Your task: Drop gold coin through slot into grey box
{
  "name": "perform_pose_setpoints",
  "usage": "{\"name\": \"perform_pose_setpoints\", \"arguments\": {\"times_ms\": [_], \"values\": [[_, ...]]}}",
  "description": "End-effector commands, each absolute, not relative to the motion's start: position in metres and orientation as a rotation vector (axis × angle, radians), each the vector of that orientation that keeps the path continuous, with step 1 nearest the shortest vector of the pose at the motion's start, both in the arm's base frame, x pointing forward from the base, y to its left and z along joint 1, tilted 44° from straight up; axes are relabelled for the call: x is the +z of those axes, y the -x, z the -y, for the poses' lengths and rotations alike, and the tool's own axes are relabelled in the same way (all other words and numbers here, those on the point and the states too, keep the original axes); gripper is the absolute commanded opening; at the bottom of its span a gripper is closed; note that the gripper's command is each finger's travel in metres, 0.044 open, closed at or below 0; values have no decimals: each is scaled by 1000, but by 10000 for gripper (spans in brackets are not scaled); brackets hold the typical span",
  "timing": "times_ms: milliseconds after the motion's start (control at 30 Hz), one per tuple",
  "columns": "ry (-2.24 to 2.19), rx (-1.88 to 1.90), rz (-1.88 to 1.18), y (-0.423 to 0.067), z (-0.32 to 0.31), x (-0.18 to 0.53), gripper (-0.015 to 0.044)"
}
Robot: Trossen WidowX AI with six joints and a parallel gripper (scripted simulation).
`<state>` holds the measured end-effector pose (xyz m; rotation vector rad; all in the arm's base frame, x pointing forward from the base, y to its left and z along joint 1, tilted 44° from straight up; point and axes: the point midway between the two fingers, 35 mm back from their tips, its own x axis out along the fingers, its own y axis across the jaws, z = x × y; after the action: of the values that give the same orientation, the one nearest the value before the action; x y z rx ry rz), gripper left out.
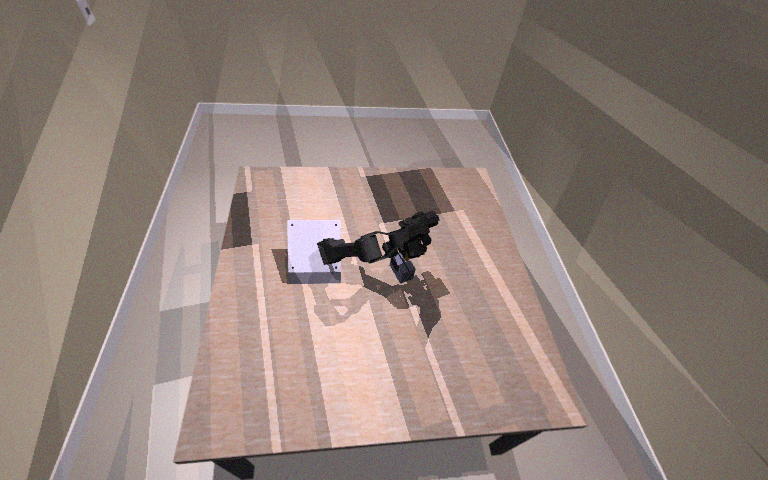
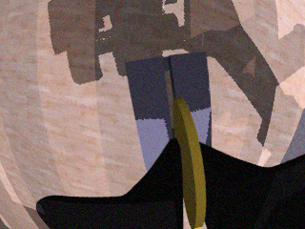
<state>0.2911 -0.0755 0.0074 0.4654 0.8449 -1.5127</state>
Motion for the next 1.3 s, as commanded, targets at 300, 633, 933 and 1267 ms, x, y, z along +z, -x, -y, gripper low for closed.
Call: {"name": "perform_pose_setpoints", "arguments": {"times_ms": [300, 633, 933, 1267], "values": [[-463, -1511, -848, -290, 77, 10, 0], [-464, -1511, -848, -290, 78, 8, 0], [-462, -1510, -849, -289, 82, 5, 0], [-462, -1510, -849, -288, 86, 2, 0]]}}
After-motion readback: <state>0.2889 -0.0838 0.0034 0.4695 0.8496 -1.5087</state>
